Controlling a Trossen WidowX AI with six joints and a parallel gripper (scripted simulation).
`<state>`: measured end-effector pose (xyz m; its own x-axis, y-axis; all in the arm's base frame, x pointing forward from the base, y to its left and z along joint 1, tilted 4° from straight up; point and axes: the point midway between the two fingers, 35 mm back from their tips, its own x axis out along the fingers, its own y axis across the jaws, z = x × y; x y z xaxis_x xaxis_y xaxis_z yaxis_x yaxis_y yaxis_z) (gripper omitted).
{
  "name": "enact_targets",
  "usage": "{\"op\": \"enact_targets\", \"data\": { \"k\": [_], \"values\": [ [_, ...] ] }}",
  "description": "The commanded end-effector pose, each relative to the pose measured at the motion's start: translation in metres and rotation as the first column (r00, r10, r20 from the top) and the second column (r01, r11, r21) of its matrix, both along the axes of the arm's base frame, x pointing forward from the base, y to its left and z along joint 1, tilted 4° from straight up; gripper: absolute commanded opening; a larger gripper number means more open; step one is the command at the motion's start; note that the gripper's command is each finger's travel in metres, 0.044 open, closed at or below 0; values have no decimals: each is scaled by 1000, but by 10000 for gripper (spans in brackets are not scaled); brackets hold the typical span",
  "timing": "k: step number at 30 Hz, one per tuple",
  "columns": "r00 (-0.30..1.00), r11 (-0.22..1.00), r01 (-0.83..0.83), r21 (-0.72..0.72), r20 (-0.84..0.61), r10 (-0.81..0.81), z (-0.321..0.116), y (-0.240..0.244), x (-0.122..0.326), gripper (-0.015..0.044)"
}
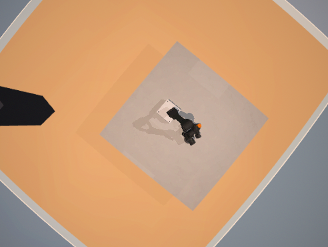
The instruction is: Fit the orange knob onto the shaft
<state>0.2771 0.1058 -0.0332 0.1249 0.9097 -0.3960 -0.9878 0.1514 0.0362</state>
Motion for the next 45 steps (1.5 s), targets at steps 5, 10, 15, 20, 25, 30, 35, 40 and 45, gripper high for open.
{"op": "enact_targets", "data": {
  "k": [5,10,15,20,25,30,35,40,45],
  "values": [
    [1000,1000,-1,-8,-3,1,0,0,0,231],
    [1000,1000,-1,-8,-3,1,0,0,0,260],
    [1000,1000,-1,-8,-3,1,0,0,0,260],
    [1000,1000,-1,-8,-3,1,0,0,0,260],
    [1000,1000,-1,-8,-3,1,0,0,0,260],
    [1000,1000,-1,-8,-3,1,0,0,0,260],
    [1000,1000,-1,-8,-3,1,0,0,0,391],
    [1000,1000,-1,-8,-3,1,0,0,0,440],
    [1000,1000,-1,-9,-3,1,9,-1,1,440]
  ]
}}
